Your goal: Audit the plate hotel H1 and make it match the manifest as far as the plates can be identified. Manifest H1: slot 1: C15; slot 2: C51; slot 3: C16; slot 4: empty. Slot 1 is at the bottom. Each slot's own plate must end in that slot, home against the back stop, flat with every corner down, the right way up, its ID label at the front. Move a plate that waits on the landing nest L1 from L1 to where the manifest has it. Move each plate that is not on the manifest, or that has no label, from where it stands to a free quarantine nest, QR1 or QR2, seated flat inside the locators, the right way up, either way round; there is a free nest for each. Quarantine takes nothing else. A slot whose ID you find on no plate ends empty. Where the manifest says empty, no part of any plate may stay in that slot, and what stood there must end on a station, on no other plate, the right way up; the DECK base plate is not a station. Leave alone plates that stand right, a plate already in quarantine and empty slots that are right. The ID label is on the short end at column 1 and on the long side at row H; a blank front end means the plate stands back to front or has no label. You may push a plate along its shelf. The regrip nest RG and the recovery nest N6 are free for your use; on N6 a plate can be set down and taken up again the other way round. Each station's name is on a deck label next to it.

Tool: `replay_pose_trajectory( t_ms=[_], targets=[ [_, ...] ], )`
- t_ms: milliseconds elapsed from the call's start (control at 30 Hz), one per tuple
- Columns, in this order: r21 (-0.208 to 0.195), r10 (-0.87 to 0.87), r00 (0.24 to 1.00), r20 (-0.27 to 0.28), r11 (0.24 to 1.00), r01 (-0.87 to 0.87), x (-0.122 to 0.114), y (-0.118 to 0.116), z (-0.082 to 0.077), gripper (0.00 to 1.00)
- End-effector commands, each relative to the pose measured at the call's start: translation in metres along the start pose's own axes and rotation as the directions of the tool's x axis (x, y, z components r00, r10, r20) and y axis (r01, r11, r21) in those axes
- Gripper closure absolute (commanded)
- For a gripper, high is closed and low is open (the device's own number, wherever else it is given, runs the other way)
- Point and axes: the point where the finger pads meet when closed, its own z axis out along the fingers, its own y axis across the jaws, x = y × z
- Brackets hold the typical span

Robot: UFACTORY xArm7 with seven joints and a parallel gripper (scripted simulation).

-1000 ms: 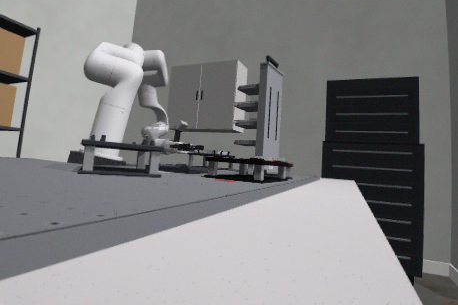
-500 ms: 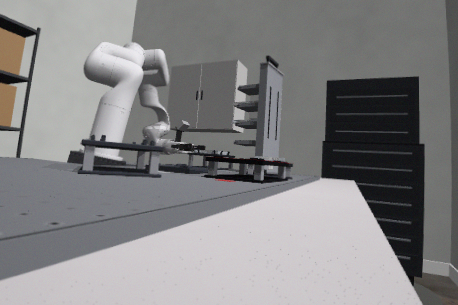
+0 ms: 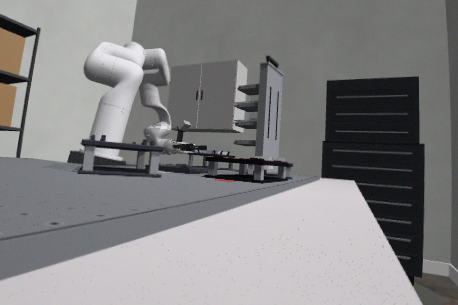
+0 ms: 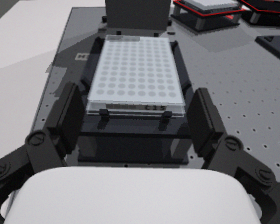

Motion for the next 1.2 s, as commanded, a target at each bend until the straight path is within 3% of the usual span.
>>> replay_pose_trajectory(
  t_ms=[0, 1167],
  targets=[
    [0.000, 0.003, 1.000, 0.001, 1.000, -0.003, 0.001, -0.001, 0.002, 0.00],
    [0.000, 0.003, 1.000, 0.001, 1.000, -0.003, 0.001, -0.001, 0.020, 0.00]
  ],
)
